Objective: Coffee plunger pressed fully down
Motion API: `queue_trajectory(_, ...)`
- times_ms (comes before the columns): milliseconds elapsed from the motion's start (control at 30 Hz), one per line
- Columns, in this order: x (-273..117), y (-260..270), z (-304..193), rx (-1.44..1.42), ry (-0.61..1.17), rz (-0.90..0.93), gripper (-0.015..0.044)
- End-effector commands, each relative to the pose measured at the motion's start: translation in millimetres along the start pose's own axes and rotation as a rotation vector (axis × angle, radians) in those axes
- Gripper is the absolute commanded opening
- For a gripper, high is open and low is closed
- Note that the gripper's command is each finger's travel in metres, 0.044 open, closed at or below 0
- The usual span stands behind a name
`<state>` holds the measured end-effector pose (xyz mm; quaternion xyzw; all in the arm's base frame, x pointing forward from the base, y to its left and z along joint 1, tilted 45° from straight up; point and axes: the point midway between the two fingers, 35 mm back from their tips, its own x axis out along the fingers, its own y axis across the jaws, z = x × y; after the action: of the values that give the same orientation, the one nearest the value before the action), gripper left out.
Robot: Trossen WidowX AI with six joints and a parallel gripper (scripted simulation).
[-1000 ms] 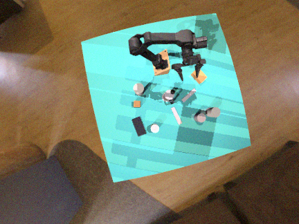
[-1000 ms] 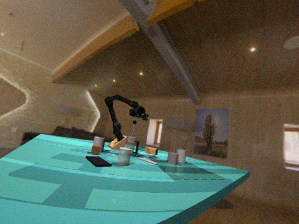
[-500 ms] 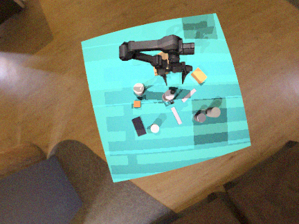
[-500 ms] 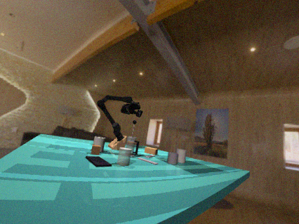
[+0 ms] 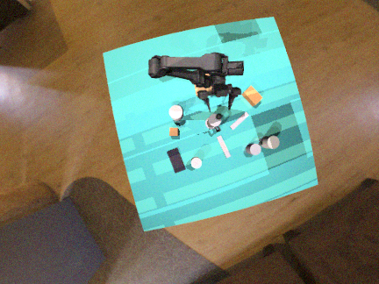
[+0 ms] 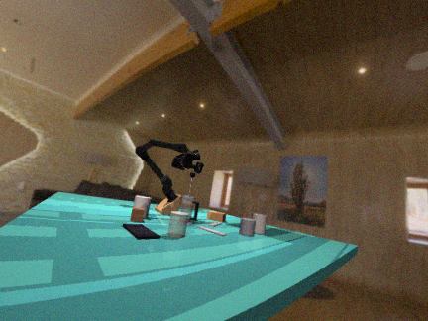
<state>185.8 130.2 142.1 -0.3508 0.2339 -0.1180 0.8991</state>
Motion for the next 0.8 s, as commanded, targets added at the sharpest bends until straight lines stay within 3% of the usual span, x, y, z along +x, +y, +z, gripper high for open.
queue_trajectory(0, 7.4, 0.1, -2.4, -0.007, 0.002, -0.001, 0.0440)
queue_trajectory(667, 35.4, -3.4, -0.1, -0.005, -0.007, -0.011, 0.0440)
queue_trajectory(767, 35.4, -3.4, -0.1, -0.005, -0.007, -0.011, 0.0361)
